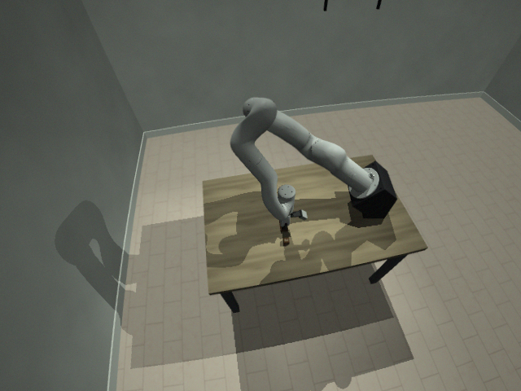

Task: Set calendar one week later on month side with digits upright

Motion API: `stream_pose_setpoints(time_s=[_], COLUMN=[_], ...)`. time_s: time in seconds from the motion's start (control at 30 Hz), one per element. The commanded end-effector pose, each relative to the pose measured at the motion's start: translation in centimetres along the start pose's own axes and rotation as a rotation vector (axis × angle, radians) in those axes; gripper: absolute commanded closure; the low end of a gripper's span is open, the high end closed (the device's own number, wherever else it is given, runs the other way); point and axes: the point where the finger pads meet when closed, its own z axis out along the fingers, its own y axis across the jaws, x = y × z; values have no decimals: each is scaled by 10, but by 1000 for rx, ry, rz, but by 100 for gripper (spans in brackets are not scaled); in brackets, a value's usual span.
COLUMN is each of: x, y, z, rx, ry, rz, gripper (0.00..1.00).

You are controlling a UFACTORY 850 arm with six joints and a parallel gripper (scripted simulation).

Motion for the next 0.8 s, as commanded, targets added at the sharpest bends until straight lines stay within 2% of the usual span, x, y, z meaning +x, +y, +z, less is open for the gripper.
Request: stream_pose_setpoints(time_s=[0.0,0.77], x=[0,0], y=[0,0], z=[1,1], rx=[0,0], ry=[-1,-1], rz=[0,0], gripper=[71,71])
